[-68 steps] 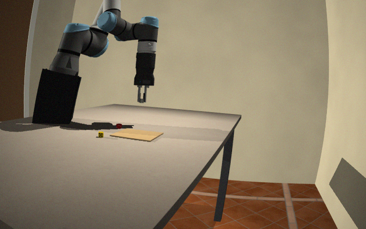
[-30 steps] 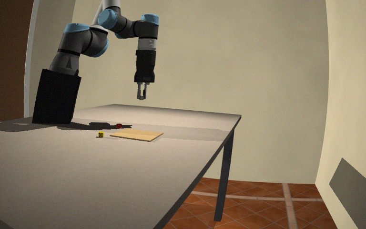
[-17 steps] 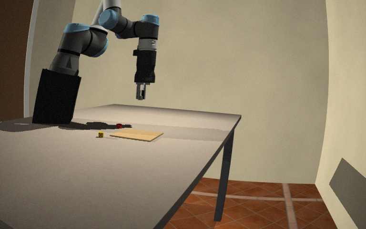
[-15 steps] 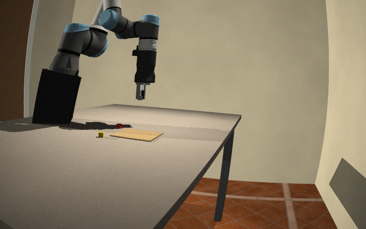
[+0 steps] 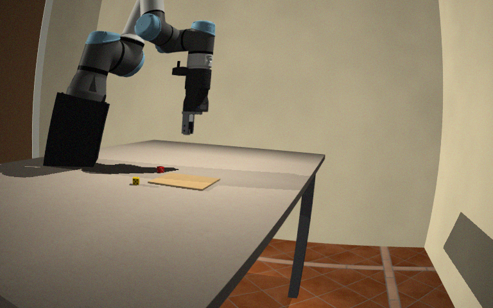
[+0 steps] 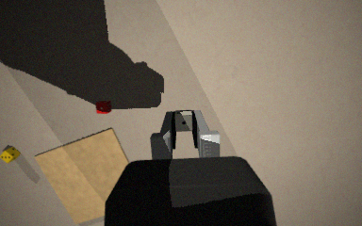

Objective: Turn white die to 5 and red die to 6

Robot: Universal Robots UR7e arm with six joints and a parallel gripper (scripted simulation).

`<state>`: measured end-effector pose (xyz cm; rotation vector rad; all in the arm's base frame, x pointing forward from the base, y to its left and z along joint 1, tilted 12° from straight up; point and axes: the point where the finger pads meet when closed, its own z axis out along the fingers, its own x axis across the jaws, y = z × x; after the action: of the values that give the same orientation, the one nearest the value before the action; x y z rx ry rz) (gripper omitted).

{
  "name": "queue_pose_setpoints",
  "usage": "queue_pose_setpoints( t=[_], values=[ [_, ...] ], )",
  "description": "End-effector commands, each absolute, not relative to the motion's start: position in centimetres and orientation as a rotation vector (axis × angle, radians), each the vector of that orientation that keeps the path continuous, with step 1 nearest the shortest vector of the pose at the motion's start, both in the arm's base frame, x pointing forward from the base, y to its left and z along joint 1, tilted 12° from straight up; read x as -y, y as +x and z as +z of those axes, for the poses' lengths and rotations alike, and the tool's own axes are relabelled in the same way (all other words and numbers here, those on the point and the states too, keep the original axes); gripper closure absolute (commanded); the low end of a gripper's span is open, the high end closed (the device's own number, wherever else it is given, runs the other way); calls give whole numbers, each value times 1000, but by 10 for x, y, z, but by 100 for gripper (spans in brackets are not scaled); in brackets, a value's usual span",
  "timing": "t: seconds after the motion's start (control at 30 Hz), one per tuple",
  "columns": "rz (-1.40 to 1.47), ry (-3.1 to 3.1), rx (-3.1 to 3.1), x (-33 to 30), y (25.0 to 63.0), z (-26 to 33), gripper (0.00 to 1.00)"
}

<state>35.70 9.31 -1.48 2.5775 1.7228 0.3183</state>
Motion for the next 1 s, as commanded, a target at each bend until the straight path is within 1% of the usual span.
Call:
queue_pose_setpoints(
  t=[0.0, 0.33, 0.97],
  values=[
    [313, 2404, -1929, -93, 356, -15, 66],
    [302, 2181, -2150, -93, 355, -16, 66],
    [263, 1527, -2602, -94, 358, -17, 66]
  ],
)
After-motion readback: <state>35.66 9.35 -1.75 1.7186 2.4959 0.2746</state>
